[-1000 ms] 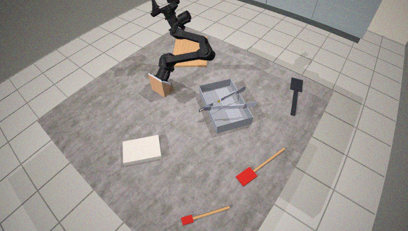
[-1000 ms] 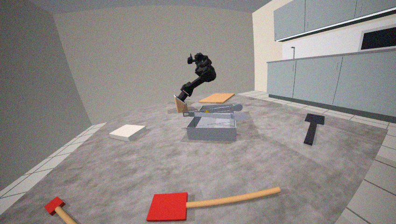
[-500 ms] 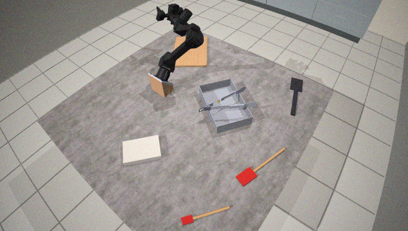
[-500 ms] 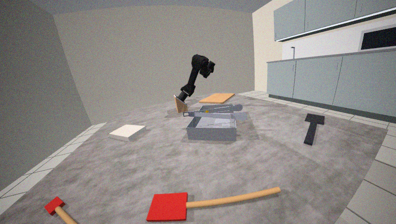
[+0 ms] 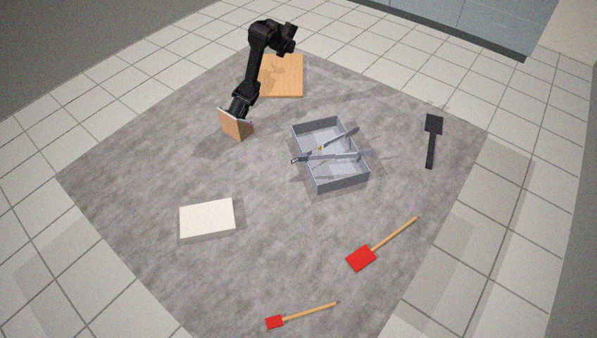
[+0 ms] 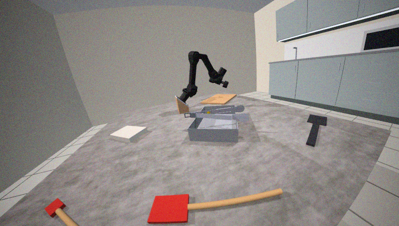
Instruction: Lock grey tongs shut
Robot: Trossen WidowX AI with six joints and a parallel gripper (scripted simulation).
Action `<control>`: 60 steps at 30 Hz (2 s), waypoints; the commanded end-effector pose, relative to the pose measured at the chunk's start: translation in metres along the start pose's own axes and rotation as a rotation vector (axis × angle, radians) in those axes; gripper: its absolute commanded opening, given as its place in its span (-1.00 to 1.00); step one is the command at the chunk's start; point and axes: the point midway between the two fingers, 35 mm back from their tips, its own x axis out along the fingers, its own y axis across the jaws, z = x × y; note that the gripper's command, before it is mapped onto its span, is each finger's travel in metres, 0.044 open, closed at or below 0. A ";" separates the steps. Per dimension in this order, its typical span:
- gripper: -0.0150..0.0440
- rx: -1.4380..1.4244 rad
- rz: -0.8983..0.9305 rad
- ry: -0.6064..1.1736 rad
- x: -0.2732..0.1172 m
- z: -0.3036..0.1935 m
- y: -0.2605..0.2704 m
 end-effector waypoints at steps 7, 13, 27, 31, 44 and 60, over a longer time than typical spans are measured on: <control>1.00 0.166 -0.385 0.194 -0.046 -0.034 -0.115; 1.00 0.390 -0.659 0.277 -0.104 -0.057 -0.182; 1.00 1.145 -1.420 0.124 -0.325 -0.098 -0.263; 1.00 1.375 -1.614 -0.056 -0.391 -0.102 -0.257; 1.00 1.865 -1.964 -0.593 -0.528 -0.124 -0.206; 1.00 2.585 -1.893 -1.453 -0.604 -0.167 -0.123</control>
